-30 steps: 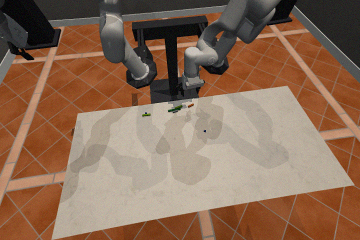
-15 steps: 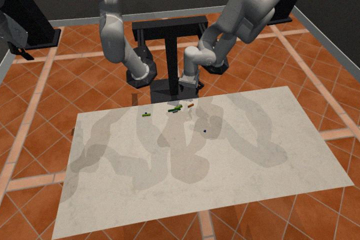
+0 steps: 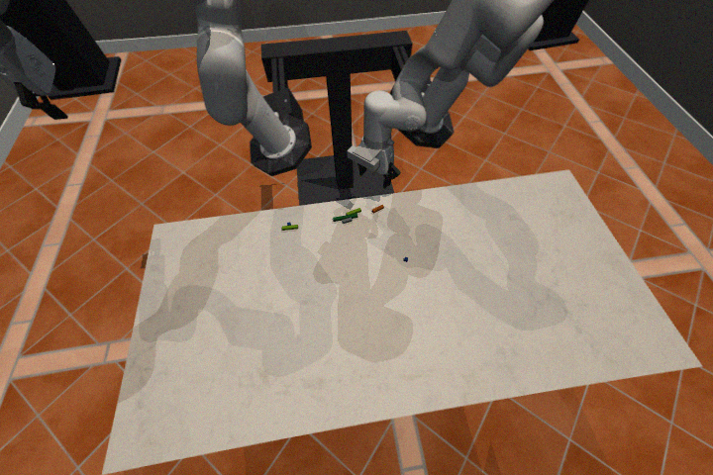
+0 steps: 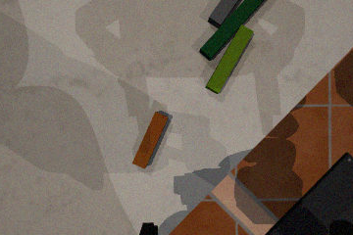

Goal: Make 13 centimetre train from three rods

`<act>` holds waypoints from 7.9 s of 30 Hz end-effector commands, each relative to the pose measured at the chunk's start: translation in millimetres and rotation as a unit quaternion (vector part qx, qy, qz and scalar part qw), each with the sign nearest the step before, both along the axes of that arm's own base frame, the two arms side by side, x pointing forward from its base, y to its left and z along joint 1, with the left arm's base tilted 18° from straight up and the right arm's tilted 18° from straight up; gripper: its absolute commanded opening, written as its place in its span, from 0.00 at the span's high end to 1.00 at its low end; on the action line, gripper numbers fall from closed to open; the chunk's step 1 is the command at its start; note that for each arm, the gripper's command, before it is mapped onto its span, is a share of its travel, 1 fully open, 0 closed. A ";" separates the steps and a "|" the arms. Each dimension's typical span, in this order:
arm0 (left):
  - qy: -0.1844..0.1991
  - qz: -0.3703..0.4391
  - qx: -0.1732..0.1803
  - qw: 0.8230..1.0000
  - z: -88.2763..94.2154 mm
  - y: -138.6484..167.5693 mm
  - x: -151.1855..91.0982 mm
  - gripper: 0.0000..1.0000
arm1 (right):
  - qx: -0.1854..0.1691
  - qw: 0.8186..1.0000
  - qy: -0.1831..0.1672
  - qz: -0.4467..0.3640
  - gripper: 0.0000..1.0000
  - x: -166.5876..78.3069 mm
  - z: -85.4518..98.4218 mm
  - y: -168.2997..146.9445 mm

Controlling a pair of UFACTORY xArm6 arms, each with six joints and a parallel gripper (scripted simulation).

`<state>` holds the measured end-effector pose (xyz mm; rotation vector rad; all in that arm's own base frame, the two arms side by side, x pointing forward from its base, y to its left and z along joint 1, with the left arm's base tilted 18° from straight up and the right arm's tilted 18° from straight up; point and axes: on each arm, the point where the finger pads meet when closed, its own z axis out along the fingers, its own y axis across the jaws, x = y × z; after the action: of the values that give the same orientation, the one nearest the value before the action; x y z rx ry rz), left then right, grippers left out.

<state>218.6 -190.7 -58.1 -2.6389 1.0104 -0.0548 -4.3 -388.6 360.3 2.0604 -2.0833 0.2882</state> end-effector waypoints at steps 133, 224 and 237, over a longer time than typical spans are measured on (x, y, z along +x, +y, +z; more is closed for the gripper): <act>-0.172 0.592 -0.092 0.782 10.3 -3.0 35.8 0.00 | -0.002 1.000 0.000 0.000 0.00 -0.1 1.5 -0.4; -0.269 0.928 -0.143 0.215 11.5 1.9 72.3 0.74 | -0.002 1.000 0.000 0.000 0.00 -0.1 1.5 -0.4; -0.269 0.928 -0.143 0.215 -6.2 7.0 74.8 0.74 | -0.002 1.000 0.000 0.000 0.00 -0.1 1.5 -0.4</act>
<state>291.8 -183.3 -62.2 -1.6892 -2.5633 -0.4877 -4.3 -388.6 360.3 2.0604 -2.0833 0.2882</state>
